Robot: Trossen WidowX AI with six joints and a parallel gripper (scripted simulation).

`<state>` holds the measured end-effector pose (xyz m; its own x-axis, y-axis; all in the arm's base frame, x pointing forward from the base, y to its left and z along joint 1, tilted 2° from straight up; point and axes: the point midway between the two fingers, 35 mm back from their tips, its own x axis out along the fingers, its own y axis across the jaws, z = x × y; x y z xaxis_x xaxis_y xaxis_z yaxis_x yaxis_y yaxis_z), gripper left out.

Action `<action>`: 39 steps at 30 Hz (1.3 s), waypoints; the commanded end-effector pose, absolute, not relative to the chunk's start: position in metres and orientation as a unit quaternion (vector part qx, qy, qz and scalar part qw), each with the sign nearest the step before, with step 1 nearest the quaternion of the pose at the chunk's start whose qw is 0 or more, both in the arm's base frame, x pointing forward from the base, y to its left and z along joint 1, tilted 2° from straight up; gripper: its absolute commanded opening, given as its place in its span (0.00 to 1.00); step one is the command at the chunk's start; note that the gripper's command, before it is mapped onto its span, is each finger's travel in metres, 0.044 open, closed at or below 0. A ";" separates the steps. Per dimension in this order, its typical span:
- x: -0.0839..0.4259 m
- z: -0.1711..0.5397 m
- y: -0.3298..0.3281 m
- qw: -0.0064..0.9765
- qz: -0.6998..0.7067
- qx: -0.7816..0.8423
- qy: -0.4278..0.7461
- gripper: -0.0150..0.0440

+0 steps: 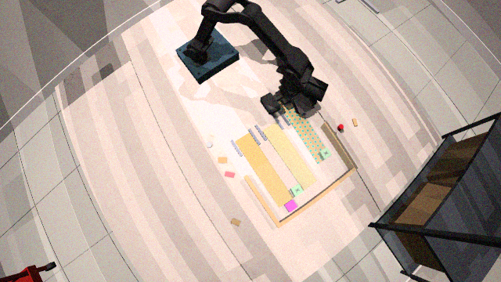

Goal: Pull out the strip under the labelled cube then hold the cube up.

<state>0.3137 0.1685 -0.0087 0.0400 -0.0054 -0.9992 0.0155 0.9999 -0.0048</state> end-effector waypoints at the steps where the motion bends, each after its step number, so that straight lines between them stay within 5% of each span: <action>1: 0.298 -0.016 0.168 0.711 -0.008 -0.001 0.703 0.25; 39: 0.244 -0.017 0.167 0.710 -0.008 -0.001 0.704 0.25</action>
<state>0.2590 0.1696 -0.0102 0.0393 -0.0029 -0.9992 0.0169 0.9999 -0.0022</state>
